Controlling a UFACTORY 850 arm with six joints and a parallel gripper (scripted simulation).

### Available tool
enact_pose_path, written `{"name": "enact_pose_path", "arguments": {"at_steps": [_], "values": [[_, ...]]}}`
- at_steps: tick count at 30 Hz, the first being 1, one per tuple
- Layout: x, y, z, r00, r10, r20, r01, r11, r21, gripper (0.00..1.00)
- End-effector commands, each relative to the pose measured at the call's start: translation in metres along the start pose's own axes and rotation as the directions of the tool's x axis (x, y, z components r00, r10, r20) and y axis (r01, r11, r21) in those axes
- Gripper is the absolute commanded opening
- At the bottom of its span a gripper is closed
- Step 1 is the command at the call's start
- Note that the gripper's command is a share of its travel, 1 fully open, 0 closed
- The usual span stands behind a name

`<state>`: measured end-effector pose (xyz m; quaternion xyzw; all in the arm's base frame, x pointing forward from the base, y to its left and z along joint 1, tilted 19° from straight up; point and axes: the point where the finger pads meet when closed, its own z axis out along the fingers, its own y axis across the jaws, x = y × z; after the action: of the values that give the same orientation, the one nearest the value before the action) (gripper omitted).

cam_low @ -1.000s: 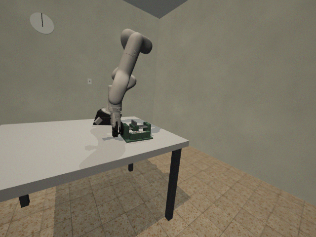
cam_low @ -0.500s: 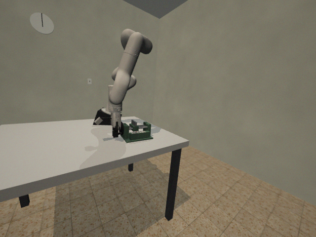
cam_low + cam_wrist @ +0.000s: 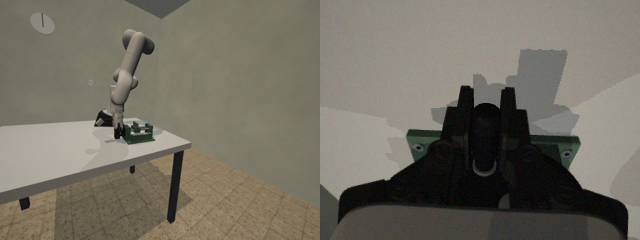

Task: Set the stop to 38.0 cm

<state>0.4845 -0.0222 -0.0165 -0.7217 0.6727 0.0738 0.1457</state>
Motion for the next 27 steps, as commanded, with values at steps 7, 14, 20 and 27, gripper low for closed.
{"name": "enact_pose_path", "arguments": {"at_steps": [7,14,20,27], "values": [[0.000,-0.006,-0.005,1.000,0.000,0.000,0.000,1.000,0.001,0.06],[0.000,-0.010,-0.009,1.000,0.000,0.000,0.000,1.000,0.001,0.06],[0.000,-0.013,-0.014,1.000,0.000,0.000,0.000,1.000,0.001,0.06],[0.000,-0.015,-0.019,1.000,0.000,0.000,0.000,1.000,0.001,0.06]]}}
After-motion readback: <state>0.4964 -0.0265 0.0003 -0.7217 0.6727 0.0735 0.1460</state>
